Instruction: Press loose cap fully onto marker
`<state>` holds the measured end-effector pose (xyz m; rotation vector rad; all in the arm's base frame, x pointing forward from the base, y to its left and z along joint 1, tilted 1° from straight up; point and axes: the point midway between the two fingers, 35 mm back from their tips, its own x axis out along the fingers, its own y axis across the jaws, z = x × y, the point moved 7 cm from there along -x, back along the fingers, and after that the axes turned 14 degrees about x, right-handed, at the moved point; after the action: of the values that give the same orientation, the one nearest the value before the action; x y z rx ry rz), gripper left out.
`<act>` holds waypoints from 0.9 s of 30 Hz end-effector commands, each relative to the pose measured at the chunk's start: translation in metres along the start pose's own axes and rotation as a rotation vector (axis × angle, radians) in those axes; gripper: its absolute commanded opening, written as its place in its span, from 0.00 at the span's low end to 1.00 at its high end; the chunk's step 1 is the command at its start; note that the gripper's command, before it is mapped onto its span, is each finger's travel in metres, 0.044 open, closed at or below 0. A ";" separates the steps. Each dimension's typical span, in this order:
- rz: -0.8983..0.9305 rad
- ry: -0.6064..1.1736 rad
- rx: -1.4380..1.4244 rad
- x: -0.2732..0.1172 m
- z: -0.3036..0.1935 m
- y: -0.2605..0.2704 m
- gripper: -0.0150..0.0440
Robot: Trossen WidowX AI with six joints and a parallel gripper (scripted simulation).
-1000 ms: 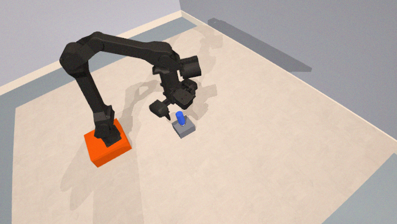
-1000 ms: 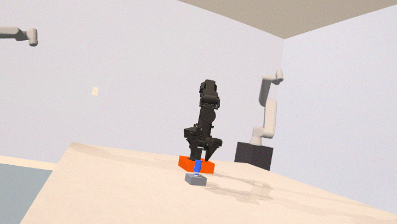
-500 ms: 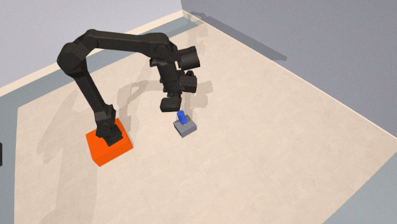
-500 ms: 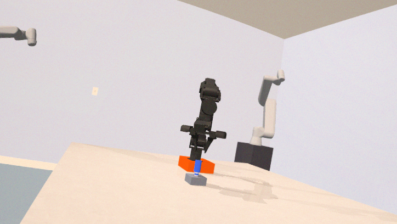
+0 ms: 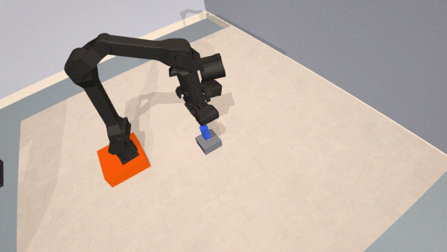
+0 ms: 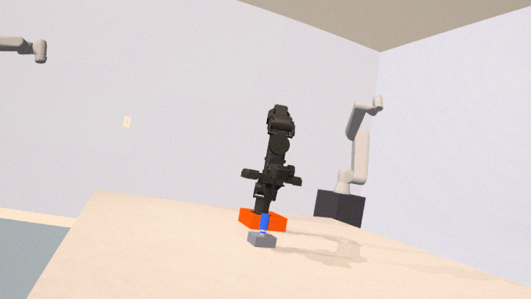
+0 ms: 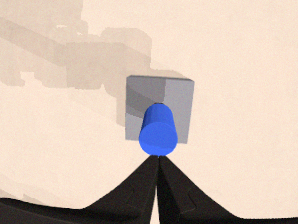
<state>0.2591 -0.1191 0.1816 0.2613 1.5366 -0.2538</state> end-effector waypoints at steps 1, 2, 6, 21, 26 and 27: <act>-0.001 -0.002 -0.010 0.002 0.000 0.000 0.25; -0.001 -0.002 -0.010 0.003 0.000 0.000 0.25; -0.001 -0.002 -0.010 0.009 0.000 0.000 0.25; -0.001 -0.002 -0.010 0.031 0.000 0.000 0.25; -0.001 -0.002 -0.010 0.038 0.000 0.000 0.25; -0.001 -0.002 -0.010 0.039 0.000 0.000 0.25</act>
<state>0.2608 -0.1198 0.1485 0.2541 1.5240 -0.2510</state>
